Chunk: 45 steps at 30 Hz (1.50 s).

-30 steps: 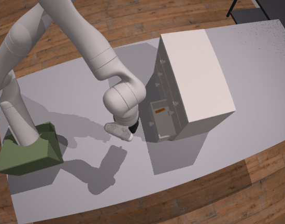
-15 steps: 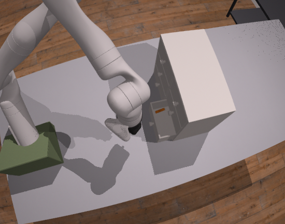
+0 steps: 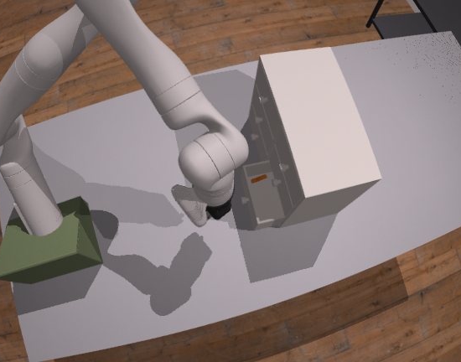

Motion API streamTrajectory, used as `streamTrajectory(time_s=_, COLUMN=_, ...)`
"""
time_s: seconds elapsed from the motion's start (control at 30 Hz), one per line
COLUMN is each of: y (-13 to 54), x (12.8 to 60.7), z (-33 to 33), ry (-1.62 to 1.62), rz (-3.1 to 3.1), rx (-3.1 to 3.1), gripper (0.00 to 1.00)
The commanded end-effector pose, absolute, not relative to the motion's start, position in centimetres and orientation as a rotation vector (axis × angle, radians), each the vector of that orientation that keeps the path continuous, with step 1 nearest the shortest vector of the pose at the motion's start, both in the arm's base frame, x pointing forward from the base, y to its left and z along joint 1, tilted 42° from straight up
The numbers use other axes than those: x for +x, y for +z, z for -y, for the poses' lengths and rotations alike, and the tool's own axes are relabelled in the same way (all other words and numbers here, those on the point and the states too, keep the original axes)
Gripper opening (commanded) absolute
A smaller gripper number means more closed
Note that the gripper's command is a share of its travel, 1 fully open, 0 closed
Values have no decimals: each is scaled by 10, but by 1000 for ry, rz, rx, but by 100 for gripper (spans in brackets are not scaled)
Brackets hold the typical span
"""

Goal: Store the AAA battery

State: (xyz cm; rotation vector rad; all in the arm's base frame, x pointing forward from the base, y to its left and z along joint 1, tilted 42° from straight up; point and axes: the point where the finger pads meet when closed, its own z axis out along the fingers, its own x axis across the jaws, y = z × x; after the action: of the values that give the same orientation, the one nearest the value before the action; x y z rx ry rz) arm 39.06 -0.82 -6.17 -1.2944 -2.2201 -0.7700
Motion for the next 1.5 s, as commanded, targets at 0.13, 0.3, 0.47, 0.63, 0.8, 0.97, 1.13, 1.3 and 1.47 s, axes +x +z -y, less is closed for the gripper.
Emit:
streamTrajectory(time_s=0.13, y=-62, x=392, z=7, ry=-740, rz=2160, rx=-1366, gripper=24)
streamTrajectory(time_s=0.3, y=-62, x=393, z=7, ry=-715, rz=2104, rx=-1431, gripper=24)
streamTrajectory(time_s=0.47, y=-61, x=394, z=6, ry=-692, rz=2052, rx=-1487, gripper=24)
streamTrajectory(time_s=0.63, y=-61, x=395, z=6, ry=-679, rz=2023, rx=-1517, gripper=24)
streamTrajectory(time_s=0.8, y=-61, x=396, z=6, ry=-659, rz=1979, rx=-1562, gripper=24)
streamTrajectory(time_s=0.97, y=-61, x=396, z=6, ry=-642, rz=1941, rx=-1599, gripper=24)
streamTrajectory(time_s=1.13, y=-61, x=397, z=5, ry=-633, rz=1920, rx=-1618, gripper=24)
streamTrajectory(time_s=1.3, y=-61, x=397, z=5, ry=-620, rz=1891, rx=-1646, gripper=24)
streamTrajectory(time_s=1.47, y=-60, x=398, z=5, ry=-610, rz=1866, rx=-1667, gripper=24)
